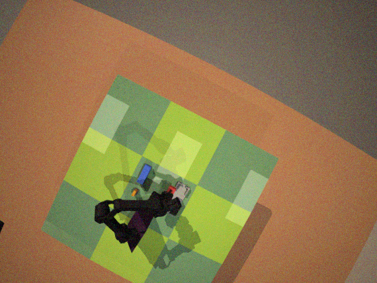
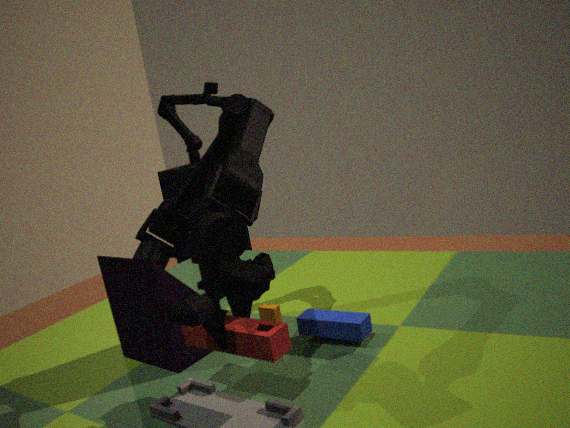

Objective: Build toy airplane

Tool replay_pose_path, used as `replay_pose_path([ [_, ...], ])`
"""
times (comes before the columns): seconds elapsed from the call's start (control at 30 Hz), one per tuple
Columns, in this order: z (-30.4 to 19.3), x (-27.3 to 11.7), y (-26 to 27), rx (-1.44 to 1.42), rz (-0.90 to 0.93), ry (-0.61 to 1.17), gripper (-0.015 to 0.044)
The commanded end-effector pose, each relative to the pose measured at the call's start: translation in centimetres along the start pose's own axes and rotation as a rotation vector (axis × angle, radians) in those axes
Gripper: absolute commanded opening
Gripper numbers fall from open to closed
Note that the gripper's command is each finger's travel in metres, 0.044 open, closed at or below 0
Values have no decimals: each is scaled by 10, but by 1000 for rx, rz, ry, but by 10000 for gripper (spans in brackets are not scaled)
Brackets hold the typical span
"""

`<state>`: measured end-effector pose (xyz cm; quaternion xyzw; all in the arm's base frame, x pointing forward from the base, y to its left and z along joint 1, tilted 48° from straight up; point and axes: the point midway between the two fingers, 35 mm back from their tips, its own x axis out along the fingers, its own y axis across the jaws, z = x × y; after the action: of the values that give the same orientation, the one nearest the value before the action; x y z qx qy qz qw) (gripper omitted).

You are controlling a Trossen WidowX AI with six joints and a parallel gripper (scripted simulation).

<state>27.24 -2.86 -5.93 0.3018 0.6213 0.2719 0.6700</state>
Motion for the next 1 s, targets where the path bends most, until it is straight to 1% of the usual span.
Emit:
replay_pose_path([
  [0.0, 0, 4, -12, -3, -6, -2, 0],
  [0.5, -8, 26, -49, 18, -4, -3, 0],
  [0.73, -8, 26, -49, 18, -4, -3, 184],
  [0.77, -8, 26, -49, 18, -4, -3, 195],
  [0.97, -7, 26, -49, 18, -5, -3, 195],
])
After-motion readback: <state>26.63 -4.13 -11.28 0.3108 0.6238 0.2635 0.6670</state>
